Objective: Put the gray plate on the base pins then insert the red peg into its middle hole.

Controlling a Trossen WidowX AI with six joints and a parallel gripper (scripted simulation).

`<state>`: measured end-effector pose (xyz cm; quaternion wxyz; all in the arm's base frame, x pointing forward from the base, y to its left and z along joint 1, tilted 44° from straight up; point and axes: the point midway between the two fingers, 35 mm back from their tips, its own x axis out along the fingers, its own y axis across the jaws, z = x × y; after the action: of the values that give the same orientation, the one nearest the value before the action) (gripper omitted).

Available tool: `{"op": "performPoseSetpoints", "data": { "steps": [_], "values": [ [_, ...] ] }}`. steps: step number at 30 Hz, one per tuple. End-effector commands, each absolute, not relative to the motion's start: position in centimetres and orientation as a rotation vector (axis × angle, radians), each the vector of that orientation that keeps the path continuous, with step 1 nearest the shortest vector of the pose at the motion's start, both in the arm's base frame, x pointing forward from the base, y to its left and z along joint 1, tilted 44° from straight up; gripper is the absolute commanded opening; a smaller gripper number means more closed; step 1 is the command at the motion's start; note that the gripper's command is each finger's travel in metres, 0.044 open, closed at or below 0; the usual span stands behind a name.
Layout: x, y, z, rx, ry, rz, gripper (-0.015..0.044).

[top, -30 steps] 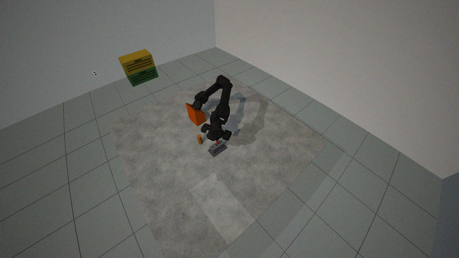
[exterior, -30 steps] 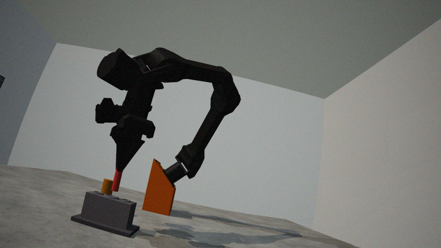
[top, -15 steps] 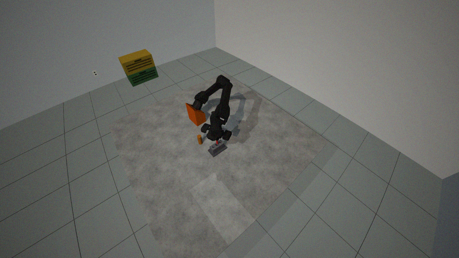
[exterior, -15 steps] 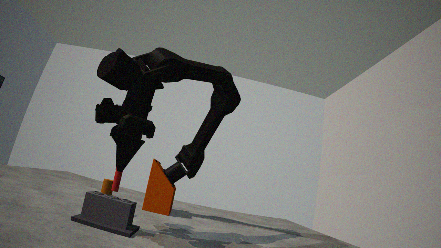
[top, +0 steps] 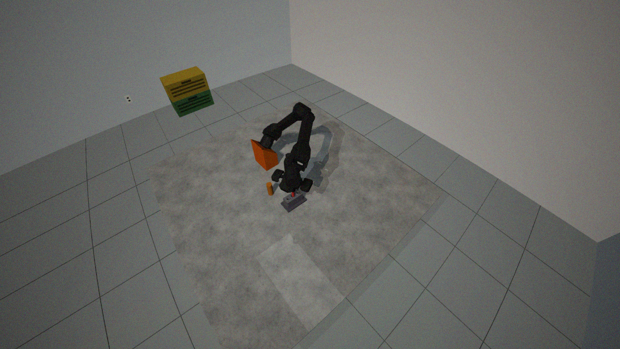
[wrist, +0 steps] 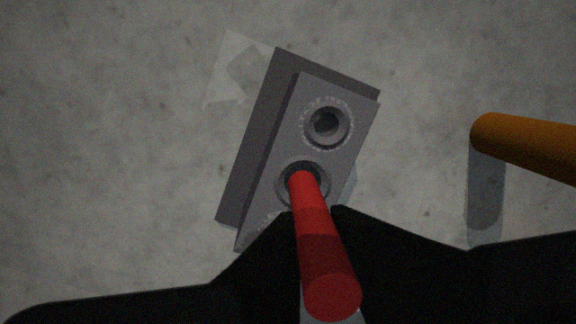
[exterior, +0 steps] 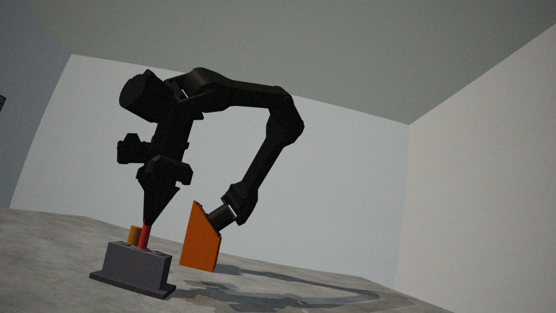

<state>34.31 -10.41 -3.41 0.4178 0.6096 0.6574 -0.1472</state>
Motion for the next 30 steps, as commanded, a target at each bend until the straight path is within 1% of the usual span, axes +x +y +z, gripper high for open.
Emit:
{"op": "performPoseSetpoints", "data": {
  "steps": [1,26,30],
  "values": [
    [34.29,-10.38,-3.54,1.536,1.647,-0.372,0.0],
    [34.31,-10.27,-3.52,1.528,1.653,-0.369,0.0],
    [34.31,-10.27,-3.52,1.528,1.653,-0.369,0.0105]
  ]
}}
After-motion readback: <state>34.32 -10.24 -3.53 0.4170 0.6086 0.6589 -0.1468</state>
